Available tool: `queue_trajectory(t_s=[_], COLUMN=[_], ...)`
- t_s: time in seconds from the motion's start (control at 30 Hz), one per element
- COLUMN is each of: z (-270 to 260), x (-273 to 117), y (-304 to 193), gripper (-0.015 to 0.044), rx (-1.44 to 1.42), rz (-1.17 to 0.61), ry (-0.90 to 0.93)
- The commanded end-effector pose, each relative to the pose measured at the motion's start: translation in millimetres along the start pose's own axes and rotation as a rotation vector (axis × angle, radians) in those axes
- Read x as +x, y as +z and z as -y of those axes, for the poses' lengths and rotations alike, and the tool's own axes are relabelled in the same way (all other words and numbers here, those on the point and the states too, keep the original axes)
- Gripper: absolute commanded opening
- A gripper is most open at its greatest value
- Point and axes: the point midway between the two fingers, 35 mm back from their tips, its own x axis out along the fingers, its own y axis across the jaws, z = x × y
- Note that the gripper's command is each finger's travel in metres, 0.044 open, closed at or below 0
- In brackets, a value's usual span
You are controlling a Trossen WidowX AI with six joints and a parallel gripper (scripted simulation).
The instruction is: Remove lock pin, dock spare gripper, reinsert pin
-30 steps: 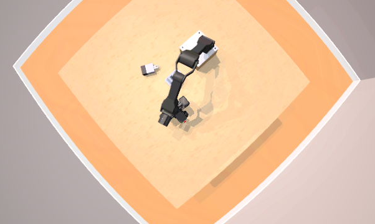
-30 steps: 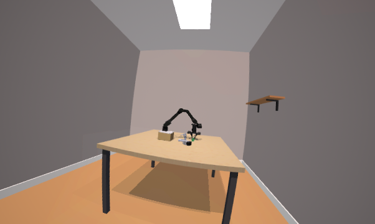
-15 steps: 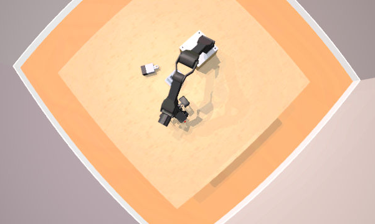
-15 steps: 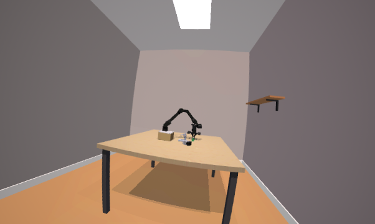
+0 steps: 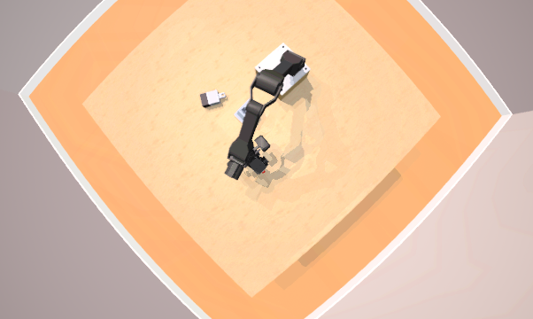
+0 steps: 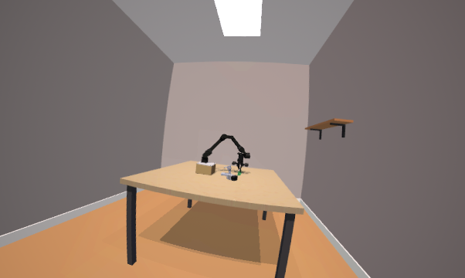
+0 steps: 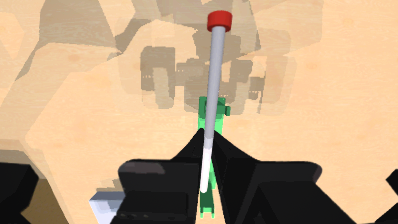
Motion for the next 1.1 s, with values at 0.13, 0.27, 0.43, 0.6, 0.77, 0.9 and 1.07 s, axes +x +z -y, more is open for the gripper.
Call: queue_trajectory(t_s=[0.13, 0.27, 0.43, 0.6, 0.77, 0.9, 1.07], z=[-1, -3, -4, -3, 1, 3, 5], x=[-15, -18, -13, -14, -21, -26, -33], y=[2, 2, 0, -4, -18, -29, -44], gripper=[0.0000, 0.0000, 0.0000, 0.0000, 0.0000, 0.0000, 0.0000], rx=[0.000, 0.000, -0.001, 0.000, 0.000, 0.001, 0.001], rz=[-0.001, -0.004, -0.007, -0.007, -0.009, -0.010, -0.011], ry=[0.003, 0.010, 0.017, 0.016, 0.016, 0.015, 0.015])
